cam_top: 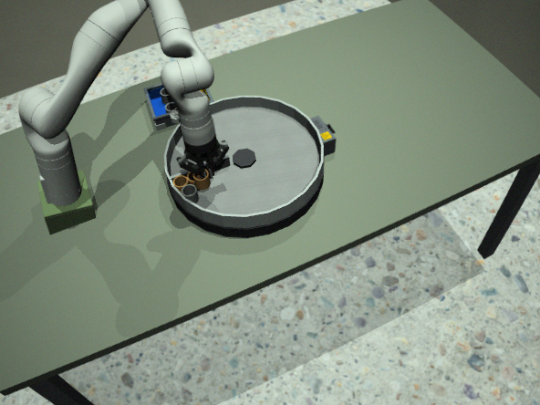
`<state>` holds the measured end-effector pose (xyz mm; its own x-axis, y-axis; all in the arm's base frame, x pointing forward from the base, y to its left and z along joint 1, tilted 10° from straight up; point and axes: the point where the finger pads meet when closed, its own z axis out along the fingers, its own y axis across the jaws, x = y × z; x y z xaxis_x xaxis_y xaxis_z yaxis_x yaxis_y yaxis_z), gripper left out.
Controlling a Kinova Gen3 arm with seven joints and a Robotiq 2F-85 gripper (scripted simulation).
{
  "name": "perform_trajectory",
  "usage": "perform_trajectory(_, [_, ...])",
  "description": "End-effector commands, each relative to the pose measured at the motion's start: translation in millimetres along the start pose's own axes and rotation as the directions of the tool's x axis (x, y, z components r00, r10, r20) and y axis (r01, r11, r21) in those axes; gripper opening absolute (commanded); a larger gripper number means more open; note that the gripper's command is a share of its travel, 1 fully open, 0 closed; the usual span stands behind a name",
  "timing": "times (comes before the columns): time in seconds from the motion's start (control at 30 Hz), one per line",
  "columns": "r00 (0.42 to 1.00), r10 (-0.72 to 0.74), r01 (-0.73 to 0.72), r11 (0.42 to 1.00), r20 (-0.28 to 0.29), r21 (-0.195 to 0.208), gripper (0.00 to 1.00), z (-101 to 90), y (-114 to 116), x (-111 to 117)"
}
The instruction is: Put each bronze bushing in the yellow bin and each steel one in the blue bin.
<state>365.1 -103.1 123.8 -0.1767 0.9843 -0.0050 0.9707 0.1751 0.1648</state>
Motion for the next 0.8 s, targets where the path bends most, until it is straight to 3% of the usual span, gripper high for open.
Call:
perform_trajectory(0.0, [1.000, 0.000, 0.000, 1.000, 0.000, -0.002, 0.00, -0.5, 0.4, 0.0])
perform_trajectory(0.7, [1.000, 0.000, 0.000, 1.000, 0.000, -0.002, 0.00, -6.5, 0.4, 0.0])
perform_trajectory(0.77, [1.000, 0.000, 0.000, 1.000, 0.000, -0.001, 0.00, -14.6, 0.3, -0.1])
